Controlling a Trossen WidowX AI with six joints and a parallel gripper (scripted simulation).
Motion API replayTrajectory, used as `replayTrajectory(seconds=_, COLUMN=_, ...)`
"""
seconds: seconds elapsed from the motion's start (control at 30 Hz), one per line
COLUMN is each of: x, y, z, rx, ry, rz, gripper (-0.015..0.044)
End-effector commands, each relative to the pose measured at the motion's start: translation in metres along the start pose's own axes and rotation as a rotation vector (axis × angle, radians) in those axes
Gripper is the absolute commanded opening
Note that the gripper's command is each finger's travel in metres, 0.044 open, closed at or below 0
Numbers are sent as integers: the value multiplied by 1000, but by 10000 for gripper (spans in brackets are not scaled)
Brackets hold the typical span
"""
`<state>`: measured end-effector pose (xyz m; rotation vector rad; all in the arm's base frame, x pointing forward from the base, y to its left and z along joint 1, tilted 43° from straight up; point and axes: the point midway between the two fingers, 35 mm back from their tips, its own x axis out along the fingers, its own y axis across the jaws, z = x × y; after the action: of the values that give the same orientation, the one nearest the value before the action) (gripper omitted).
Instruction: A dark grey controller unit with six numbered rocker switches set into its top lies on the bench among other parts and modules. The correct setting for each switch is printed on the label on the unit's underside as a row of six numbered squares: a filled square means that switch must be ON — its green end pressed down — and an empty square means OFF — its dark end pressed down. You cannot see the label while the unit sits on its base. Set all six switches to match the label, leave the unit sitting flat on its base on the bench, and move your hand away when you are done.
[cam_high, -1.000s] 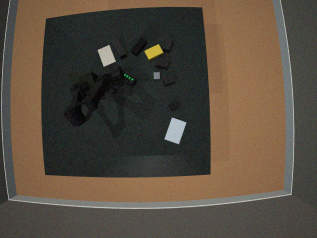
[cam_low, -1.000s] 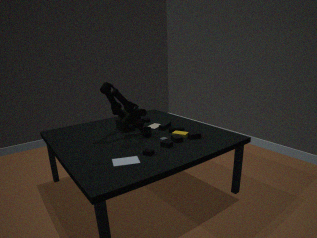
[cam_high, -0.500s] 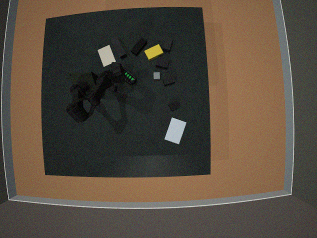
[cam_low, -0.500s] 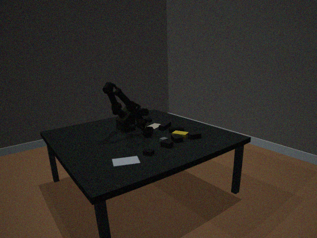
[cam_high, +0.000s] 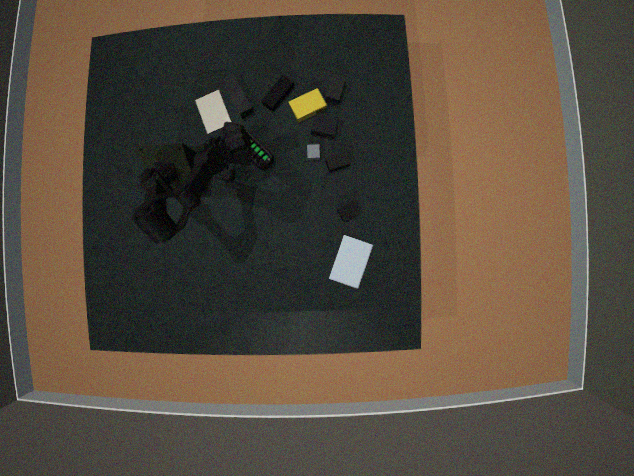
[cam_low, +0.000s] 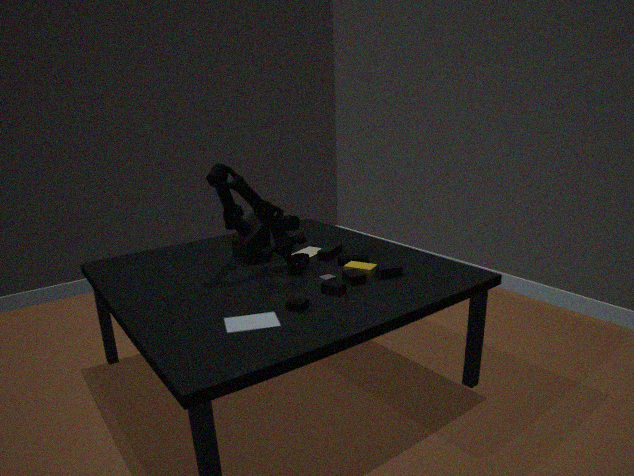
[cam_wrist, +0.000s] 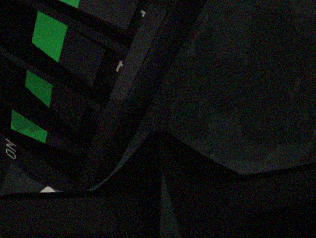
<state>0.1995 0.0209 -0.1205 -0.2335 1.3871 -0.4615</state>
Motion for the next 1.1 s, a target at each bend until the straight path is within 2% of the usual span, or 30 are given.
replayTrajectory(seconds=0.0, x=-19, y=-13, z=4, rx=2, ry=-3, rz=5, gripper=0)
replayTrajectory(seconds=0.23, x=-62, y=-48, z=1, rx=8, ry=-7, rz=13, gripper=0)
replayTrajectory(seconds=0.47, x=-65, y=-49, z=4, rx=17, ry=-19, rz=18, gripper=0)
replayTrajectory(seconds=0.77, x=-71, y=7, z=19, rx=248, ry=-42, rz=-153, gripper=236)
replayTrajectory(seconds=1.0, x=-68, y=68, z=11, rx=457, ry=-205, rz=-285, gripper=420)
replayTrajectory(seconds=1.07, x=-66, y=80, z=8, rx=495, ry=-249, rz=-300, gripper=440)
